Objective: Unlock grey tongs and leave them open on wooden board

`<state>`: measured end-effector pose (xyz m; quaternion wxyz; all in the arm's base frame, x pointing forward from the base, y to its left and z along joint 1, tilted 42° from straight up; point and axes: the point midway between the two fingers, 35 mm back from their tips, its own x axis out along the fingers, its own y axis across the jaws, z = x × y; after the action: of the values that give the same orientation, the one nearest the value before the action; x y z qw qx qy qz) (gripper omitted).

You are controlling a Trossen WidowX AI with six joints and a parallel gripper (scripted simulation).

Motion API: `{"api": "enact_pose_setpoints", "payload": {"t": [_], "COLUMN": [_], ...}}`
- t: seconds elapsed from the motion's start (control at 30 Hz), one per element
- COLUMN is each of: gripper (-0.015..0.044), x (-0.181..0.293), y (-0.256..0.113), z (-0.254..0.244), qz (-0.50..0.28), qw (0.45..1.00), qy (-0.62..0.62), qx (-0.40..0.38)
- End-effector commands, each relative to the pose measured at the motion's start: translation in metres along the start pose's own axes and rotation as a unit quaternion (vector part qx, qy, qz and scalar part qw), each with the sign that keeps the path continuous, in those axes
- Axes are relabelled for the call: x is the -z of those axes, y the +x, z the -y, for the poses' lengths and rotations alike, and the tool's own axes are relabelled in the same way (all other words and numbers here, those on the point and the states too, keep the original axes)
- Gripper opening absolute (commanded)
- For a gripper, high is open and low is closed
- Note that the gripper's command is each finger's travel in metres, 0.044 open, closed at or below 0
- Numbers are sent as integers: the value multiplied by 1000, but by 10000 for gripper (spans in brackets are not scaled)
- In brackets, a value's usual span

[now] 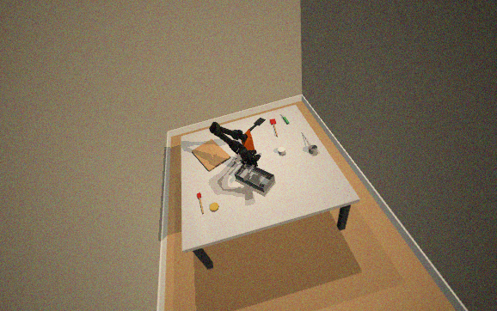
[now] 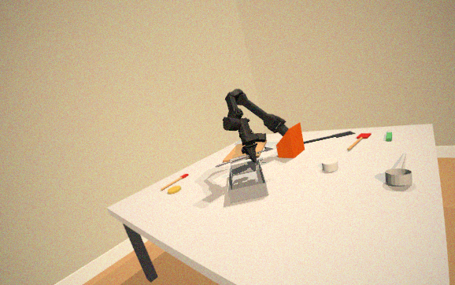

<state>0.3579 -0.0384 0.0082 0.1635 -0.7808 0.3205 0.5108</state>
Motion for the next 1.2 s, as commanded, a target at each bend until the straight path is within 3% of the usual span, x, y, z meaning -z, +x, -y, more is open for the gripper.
{"api": "enact_pose_setpoints", "payload": {"t": [0.0, 0.33, 1.17], "gripper": [-150, -150, -150], "x": [4, 4, 6], "y": [-12, -11, -5], "z": [4, 4, 5], "qz": [-6, -2, -15], "qw": [1000, 1000, 971], "qy": [5, 14, 116], "qx": [0, -13, -209]}}
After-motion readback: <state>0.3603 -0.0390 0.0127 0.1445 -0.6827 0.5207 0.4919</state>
